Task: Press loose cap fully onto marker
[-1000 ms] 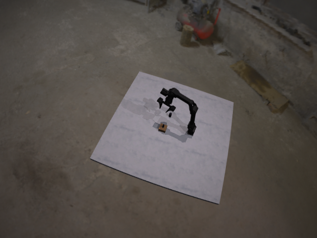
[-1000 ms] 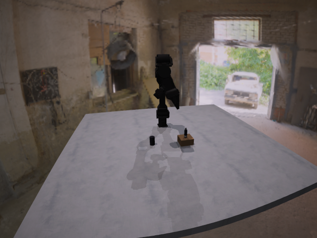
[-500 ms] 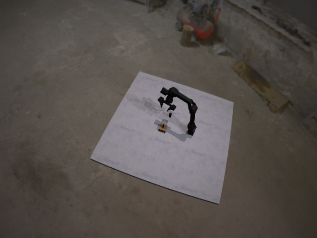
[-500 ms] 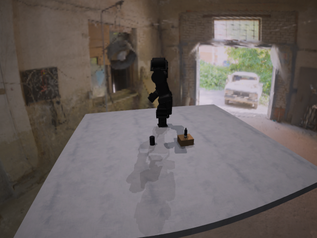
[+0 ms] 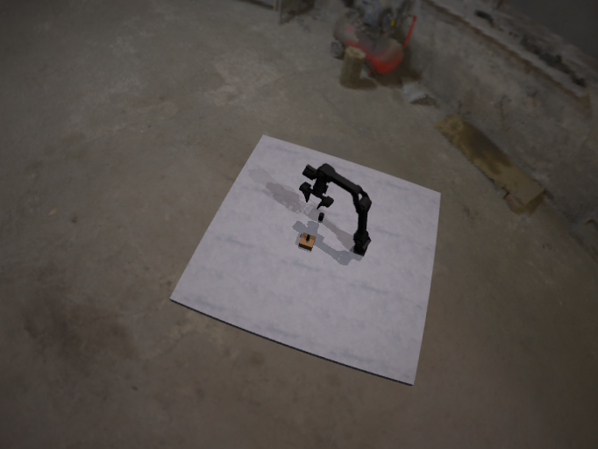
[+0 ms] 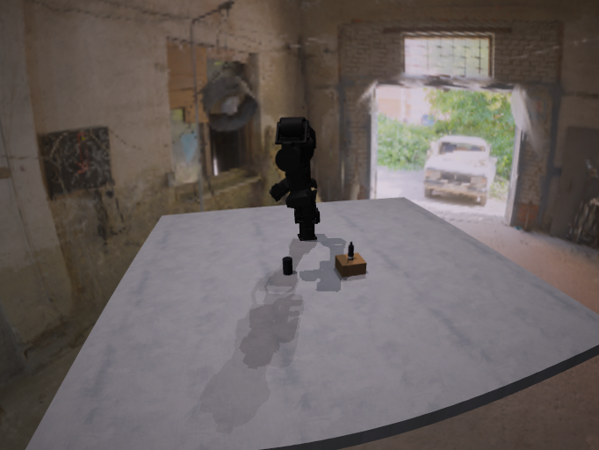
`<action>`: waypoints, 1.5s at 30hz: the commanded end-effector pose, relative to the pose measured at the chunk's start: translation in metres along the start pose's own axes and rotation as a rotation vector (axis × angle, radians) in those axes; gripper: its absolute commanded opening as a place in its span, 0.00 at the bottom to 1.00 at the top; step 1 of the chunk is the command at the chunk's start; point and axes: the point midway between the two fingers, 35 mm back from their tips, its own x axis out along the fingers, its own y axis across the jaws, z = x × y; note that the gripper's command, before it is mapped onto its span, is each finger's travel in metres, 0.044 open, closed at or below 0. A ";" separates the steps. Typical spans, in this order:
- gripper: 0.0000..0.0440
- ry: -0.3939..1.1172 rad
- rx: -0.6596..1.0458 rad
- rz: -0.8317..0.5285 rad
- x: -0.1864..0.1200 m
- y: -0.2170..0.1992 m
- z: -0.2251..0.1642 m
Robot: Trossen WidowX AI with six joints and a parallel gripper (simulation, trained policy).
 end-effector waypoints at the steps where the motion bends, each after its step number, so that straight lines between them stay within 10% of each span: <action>1: 0.74 -0.030 0.011 -0.032 0.008 -0.001 0.011; 45: 0.69 -0.178 0.075 -0.302 0.083 -0.032 0.084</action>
